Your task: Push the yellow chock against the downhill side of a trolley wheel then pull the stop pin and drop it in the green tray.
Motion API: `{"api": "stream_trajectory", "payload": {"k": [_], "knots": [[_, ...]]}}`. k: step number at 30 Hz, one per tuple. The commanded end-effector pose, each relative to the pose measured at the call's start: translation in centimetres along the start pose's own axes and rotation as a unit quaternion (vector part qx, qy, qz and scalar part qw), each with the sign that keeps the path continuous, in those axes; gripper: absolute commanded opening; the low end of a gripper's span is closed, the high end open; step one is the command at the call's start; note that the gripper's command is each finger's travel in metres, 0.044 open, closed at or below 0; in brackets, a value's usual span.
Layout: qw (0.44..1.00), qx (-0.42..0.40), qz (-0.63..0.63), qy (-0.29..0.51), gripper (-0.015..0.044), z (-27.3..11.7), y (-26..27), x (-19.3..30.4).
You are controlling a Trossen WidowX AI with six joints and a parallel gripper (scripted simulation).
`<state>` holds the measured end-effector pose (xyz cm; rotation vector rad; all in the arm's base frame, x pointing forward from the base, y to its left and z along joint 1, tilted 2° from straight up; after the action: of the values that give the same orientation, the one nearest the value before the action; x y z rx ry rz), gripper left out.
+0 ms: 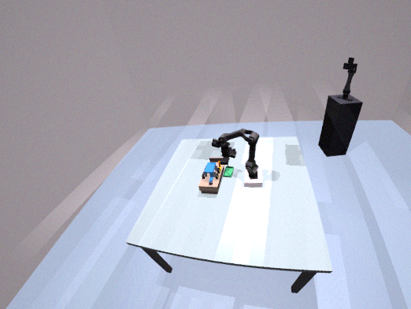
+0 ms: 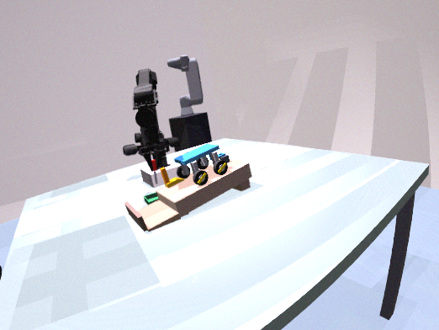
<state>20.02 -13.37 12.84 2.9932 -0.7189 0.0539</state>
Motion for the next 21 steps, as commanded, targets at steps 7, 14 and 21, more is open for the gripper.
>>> {"api": "stream_trajectory", "payload": {"k": [7, 14, 21], "knots": [[0.999, -0.045, 0.002, 0.011, 0.0000, 3.2, 0.6, 0.1], [0.999, -0.046, 0.002, 0.011, 0.0000, 5.2, 1.6, 0.2], [0.999, -0.046, 0.002, 0.011, 0.0053, 5.7, 1.8, 0.2]]}}
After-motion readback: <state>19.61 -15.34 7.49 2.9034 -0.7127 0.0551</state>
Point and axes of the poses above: the point midway between the two fingers, 35 mm back from their tips, its own z axis out along the fingers, its own y axis across the jaws, x = y × z, the point moved 4 cm from there along -z, back along the fingers, and after that the axes turned 14 degrees about z, right-handed, at the moved point
